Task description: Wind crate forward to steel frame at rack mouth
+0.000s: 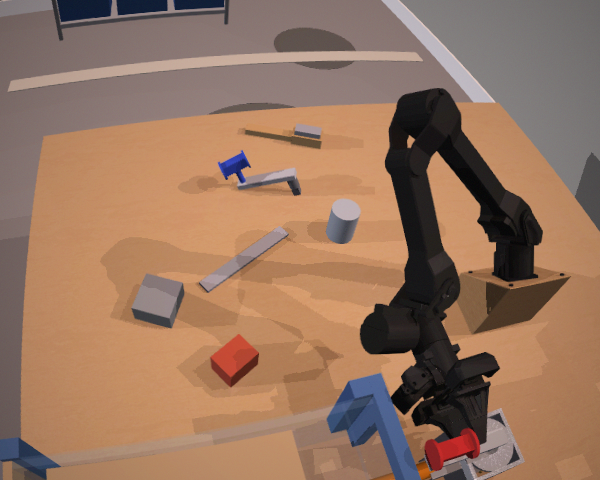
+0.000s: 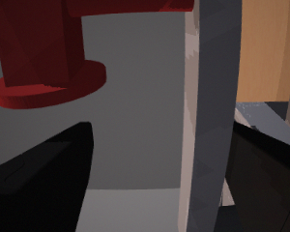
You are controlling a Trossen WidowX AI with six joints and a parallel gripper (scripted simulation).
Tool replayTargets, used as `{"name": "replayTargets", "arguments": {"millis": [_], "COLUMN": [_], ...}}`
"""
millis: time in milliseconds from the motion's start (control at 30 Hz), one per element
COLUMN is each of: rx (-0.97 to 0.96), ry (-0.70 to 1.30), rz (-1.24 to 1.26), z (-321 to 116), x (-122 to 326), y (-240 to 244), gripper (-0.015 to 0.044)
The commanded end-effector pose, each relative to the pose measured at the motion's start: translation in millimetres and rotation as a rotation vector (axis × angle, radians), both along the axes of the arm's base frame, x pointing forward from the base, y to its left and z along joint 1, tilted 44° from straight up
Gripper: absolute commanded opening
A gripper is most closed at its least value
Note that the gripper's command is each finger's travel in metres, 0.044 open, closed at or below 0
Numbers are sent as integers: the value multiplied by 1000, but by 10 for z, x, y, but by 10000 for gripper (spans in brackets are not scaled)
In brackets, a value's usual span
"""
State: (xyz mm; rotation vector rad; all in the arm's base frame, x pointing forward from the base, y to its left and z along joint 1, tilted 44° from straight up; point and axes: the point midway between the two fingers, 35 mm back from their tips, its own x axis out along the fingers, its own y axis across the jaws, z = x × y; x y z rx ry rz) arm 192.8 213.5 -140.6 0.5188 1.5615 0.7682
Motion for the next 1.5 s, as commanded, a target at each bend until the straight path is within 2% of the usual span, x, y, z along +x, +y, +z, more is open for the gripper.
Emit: {"name": "replayTargets", "arguments": {"millis": [0, 1467], "rx": [-30, 0], "ry": [-17, 0], "rz": [-6, 0], "z": [-53, 30], "x": [21, -4], "y": [-43, 28], "gripper": [240, 240]}}
